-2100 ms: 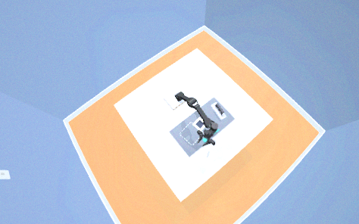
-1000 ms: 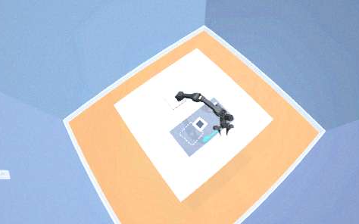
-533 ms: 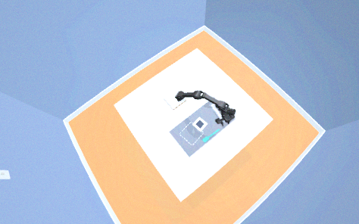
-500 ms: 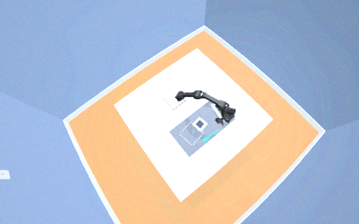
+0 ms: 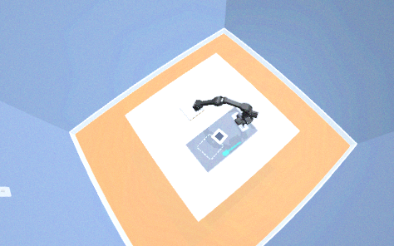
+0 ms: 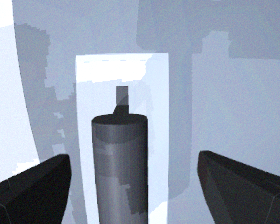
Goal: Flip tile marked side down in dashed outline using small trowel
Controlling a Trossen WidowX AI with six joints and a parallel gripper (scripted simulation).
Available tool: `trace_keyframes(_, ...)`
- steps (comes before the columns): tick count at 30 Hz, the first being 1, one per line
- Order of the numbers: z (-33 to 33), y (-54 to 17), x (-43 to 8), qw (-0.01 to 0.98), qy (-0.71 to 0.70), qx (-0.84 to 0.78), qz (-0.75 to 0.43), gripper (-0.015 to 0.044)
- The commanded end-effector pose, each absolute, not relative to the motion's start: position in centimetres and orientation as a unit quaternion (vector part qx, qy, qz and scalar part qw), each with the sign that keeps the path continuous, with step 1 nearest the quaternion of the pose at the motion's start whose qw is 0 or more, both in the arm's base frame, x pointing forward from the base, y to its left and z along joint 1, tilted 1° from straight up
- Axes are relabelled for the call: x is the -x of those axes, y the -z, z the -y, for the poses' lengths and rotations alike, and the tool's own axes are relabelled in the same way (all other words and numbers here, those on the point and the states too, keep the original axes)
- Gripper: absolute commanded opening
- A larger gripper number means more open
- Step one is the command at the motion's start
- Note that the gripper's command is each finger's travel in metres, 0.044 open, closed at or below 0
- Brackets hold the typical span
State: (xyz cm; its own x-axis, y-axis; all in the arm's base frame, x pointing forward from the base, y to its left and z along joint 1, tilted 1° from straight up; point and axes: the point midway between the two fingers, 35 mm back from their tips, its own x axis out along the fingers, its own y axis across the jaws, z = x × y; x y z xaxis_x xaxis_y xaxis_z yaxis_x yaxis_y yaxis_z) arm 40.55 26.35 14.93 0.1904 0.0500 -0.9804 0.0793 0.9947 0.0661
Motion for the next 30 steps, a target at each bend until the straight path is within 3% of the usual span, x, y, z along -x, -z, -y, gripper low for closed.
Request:
trace_keyframes(1, -27.2, -15.0, -37.6, 0.733, 0.003, -0.051, -0.678, 0.0270)
trace_keyframes(30, -27.5, -11.4, -37.7, 0.726, 0.007, -0.045, -0.686, 0.0270)
